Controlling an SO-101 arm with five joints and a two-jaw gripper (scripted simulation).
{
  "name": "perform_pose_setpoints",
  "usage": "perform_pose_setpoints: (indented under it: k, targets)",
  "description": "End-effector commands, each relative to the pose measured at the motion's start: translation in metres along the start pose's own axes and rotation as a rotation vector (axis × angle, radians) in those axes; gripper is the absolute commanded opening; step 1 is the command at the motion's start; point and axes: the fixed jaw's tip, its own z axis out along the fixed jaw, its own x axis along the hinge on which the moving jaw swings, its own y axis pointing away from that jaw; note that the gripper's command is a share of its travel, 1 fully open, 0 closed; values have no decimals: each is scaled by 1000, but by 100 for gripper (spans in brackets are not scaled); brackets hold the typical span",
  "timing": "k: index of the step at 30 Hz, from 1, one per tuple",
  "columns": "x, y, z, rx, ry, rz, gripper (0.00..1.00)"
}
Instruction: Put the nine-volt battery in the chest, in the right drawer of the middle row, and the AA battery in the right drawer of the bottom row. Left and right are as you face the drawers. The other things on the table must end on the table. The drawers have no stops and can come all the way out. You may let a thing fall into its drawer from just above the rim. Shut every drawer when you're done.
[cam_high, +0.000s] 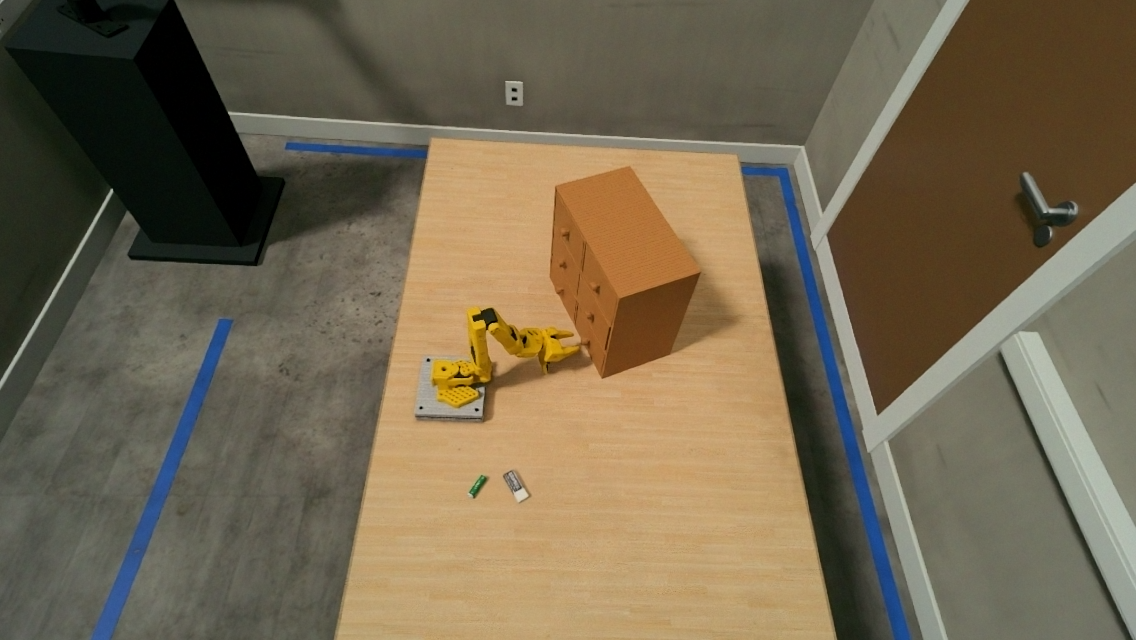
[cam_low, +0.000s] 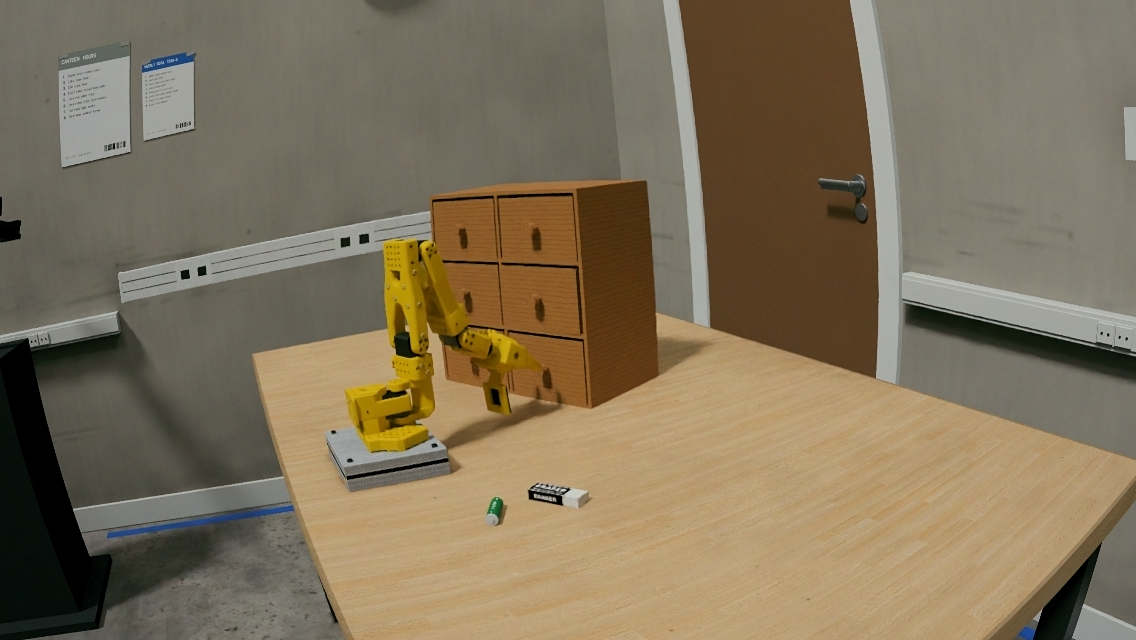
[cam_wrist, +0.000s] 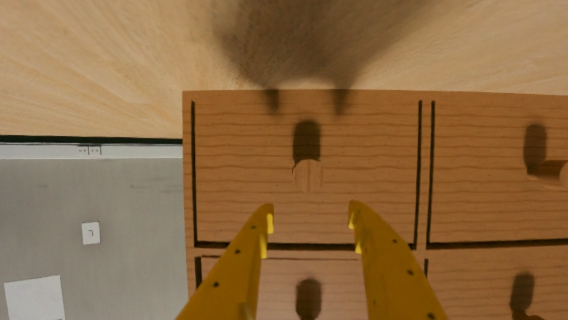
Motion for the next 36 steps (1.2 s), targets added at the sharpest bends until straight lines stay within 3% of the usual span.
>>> perform_pose_setpoints:
  k: [1,10,15,36]
  targets:
    - [3,1,5,-3,14,1,21]
    - [3,1,5,-3,14,1,21]
    - [2,0,22,1,14,-1,21]
    - [0,-1,28,3,14,-2,21]
